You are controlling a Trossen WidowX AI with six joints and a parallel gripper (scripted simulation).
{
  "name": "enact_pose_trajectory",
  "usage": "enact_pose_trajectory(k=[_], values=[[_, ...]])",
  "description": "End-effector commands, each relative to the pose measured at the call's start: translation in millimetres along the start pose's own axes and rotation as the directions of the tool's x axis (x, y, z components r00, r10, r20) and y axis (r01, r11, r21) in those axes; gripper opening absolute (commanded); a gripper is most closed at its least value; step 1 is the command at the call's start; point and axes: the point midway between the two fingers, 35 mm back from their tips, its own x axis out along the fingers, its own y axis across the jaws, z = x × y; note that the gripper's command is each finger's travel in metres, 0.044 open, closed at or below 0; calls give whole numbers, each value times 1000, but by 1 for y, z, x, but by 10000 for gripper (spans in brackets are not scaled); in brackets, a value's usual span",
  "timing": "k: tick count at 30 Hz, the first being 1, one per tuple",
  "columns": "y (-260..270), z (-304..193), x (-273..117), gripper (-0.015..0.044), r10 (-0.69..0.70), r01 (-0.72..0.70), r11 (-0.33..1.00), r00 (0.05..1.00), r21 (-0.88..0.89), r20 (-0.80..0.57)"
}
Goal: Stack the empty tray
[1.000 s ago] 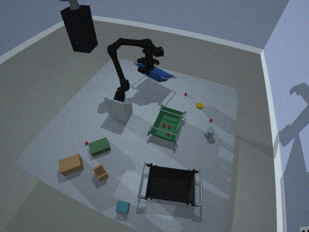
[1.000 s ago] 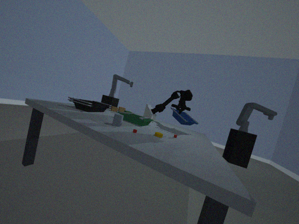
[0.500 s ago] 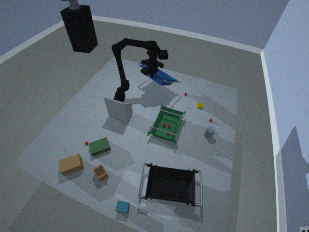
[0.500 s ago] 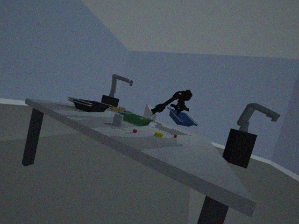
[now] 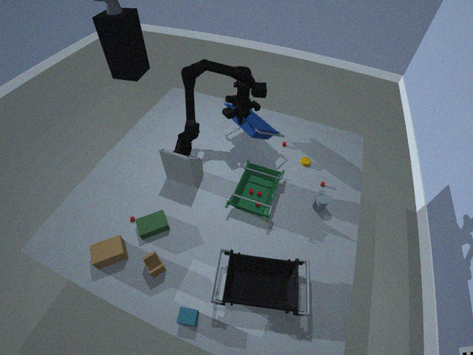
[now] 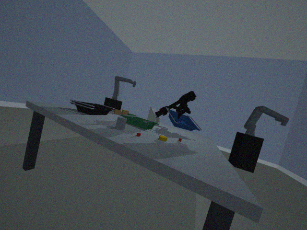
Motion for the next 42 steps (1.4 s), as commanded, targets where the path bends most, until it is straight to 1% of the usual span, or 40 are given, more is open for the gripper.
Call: enact_pose_trajectory(k=[1, 22, 42], values=[[-5, -13, -4, 0, -11, 11, 999, 1000, 32, -11], [4, -98, -3, 0, 21, -15, 958, 1000, 286, -17], [38, -176, -8, 0, 19, -17, 860, 1000, 510, 2]])
